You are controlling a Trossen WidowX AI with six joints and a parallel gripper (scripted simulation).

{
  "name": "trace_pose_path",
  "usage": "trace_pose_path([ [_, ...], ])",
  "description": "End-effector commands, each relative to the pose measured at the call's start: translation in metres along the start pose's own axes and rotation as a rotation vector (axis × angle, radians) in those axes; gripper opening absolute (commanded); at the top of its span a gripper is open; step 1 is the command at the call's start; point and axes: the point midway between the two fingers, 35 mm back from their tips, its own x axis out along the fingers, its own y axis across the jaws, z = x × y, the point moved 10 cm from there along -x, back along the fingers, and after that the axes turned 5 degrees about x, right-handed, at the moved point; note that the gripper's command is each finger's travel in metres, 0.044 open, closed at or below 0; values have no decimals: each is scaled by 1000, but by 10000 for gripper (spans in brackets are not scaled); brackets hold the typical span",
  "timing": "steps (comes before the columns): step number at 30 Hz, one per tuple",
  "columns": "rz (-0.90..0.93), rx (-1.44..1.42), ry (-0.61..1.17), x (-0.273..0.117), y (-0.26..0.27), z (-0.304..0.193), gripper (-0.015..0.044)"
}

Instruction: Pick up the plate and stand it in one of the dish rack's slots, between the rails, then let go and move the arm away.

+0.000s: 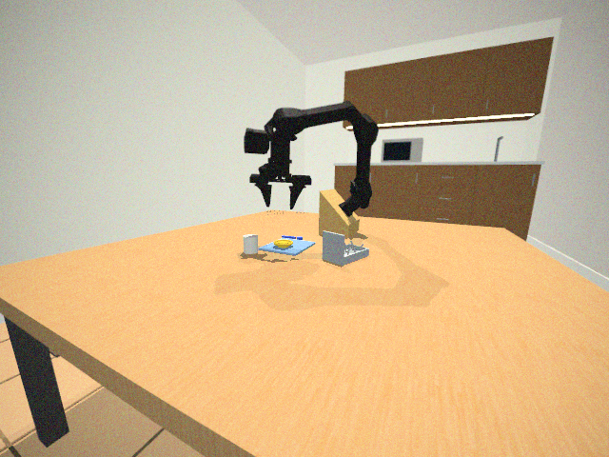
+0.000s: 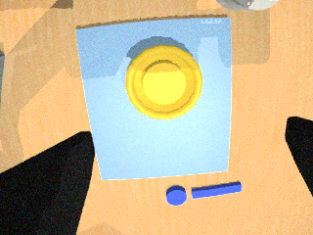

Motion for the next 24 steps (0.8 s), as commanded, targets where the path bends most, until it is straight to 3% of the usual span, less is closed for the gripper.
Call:
trace_pose_path([
  [1, 15, 5, 15, 47, 7, -9, 400],
  [24, 17, 5, 14, 88, 9, -7, 400],
])
